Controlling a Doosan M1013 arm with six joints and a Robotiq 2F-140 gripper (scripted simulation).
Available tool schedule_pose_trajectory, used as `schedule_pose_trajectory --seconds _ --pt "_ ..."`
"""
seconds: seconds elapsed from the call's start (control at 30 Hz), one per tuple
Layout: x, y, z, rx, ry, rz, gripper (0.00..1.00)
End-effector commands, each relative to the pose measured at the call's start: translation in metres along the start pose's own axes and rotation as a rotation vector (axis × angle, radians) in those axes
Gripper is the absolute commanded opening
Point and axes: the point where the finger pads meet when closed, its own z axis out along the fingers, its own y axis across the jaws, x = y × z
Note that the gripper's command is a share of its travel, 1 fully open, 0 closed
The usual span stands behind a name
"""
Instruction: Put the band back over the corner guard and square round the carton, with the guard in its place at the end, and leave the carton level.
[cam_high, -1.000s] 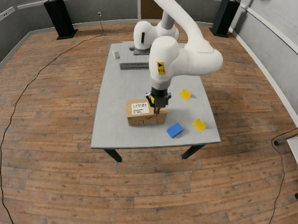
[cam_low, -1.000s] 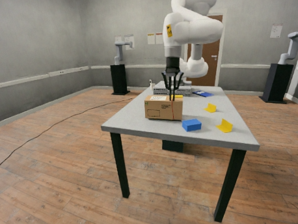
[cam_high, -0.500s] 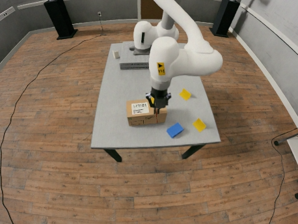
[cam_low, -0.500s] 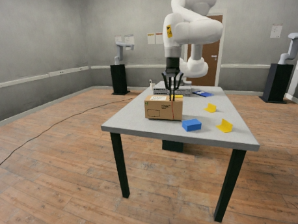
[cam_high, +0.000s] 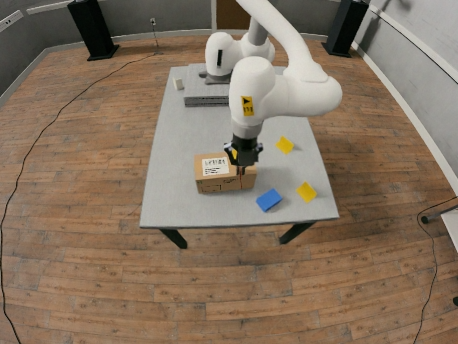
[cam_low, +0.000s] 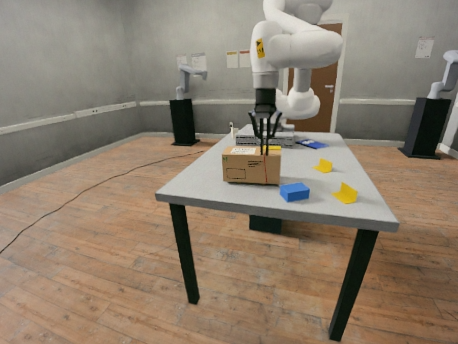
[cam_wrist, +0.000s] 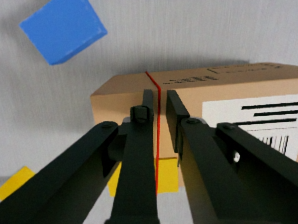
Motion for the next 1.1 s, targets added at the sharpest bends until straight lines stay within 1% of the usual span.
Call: schedule_pose_trajectory --seconds 0.0,0.43,0.47,1.07 --pt "0.0005 -0.0001 -0.0011 0.001 0.002 0.000 0.18" --pt "0.0005 -0.0001 -0.0011 0.001 0.002 0.000 0.18" --pt "0.0005 -0.0001 -0.0011 0.001 0.002 0.000 0.10" --pt "0.0005 -0.0001 -0.0011 0.001 0.002 0.000 0.10"
